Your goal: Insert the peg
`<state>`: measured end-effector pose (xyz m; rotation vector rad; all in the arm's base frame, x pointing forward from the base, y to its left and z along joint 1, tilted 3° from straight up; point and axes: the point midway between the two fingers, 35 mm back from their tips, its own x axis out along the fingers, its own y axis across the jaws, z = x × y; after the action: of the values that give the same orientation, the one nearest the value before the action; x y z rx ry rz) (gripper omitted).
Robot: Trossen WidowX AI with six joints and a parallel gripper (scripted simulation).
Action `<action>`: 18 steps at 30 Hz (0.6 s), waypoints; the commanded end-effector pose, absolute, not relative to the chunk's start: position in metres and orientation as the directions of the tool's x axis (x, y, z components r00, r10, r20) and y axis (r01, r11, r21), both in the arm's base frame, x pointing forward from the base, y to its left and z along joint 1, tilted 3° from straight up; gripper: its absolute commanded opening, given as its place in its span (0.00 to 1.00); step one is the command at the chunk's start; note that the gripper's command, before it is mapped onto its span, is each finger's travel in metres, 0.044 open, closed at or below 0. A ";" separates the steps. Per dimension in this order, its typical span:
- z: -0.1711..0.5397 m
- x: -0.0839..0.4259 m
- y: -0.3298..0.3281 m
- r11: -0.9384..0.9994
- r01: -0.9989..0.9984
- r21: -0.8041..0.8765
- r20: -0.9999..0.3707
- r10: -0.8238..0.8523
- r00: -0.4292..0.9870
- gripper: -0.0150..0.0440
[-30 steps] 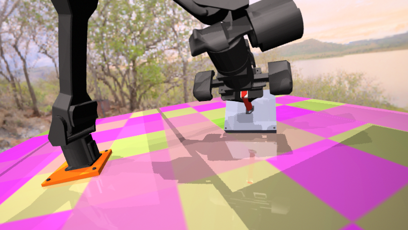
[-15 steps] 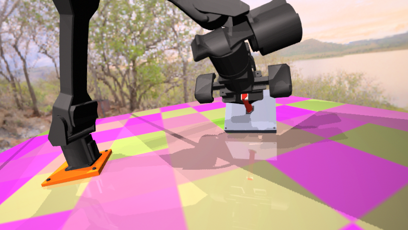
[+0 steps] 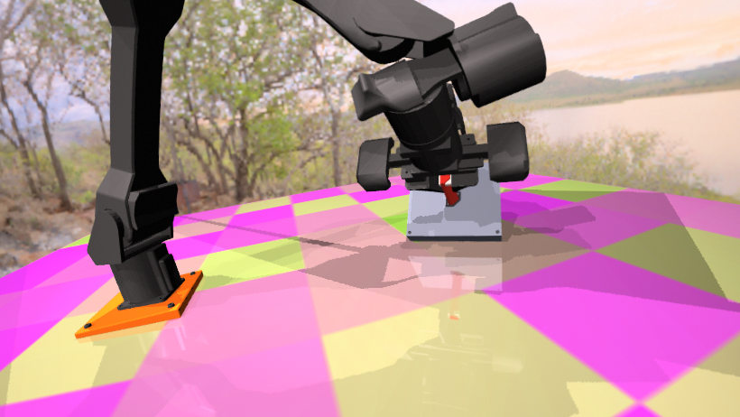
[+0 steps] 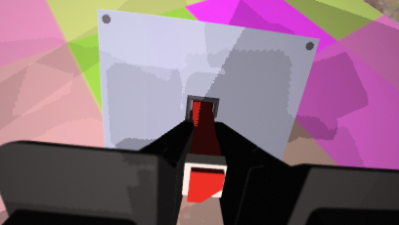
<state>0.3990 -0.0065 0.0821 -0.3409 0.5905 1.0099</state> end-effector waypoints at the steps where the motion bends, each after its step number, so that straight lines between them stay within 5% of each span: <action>1: 0.079 0.400 -0.005 0.503 -0.864 0.007 -0.610 0.687 0.395 0.25; 18: 0.073 0.404 0.002 0.503 -0.864 0.007 -0.609 0.687 0.395 0.25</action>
<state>0.4034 0.0014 0.0750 -0.3398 0.5907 1.0108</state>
